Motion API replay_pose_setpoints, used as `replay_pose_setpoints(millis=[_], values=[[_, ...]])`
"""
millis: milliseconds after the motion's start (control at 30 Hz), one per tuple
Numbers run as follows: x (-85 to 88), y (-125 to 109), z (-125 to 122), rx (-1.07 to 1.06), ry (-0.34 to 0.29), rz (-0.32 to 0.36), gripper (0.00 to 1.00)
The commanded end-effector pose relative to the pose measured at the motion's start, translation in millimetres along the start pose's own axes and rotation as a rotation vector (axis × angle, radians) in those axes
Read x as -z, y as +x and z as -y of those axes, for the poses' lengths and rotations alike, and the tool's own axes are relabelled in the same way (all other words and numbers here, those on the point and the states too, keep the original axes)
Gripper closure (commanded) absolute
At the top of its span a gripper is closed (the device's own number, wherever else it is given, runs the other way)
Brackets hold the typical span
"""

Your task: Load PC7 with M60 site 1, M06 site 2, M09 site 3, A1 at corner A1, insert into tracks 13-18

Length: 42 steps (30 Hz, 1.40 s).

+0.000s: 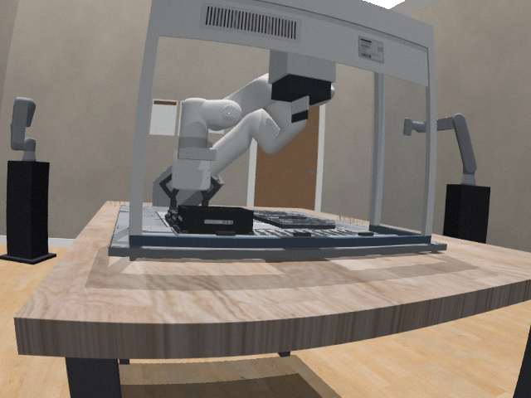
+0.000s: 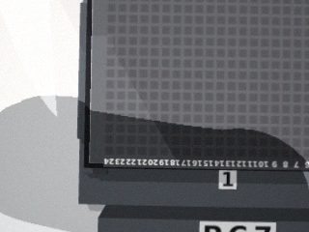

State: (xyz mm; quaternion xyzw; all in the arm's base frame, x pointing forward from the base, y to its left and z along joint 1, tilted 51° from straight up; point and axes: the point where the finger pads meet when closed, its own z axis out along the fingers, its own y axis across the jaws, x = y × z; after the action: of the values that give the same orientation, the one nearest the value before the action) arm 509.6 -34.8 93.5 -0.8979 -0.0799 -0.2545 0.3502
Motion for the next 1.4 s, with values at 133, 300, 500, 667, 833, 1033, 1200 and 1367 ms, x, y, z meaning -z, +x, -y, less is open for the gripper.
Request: replay_pose_setpoints(millis=[133,300,500,667,833,1033,1200,1367], values=[[1.2,10.0,-0.5,0.001,-0.002,-0.003,0.18],[1.2,14.0,-0.5,0.001,-0.002,-0.003,0.18],[1.2,20.1,-0.4,0.001,-0.002,-0.003,0.18],[1.2,22.6,-0.4,0.001,-0.002,-0.003,0.18],[1.2,23.5,-0.4,0.001,-0.002,-0.003,0.18],[1.2,25.5,-0.4,0.001,-0.002,-0.003,0.18],[1.2,27.2,-0.4,0.001,-0.002,-0.003,0.18],[1.2,28.2,-0.4,0.001,-0.002,-0.003,0.18]])
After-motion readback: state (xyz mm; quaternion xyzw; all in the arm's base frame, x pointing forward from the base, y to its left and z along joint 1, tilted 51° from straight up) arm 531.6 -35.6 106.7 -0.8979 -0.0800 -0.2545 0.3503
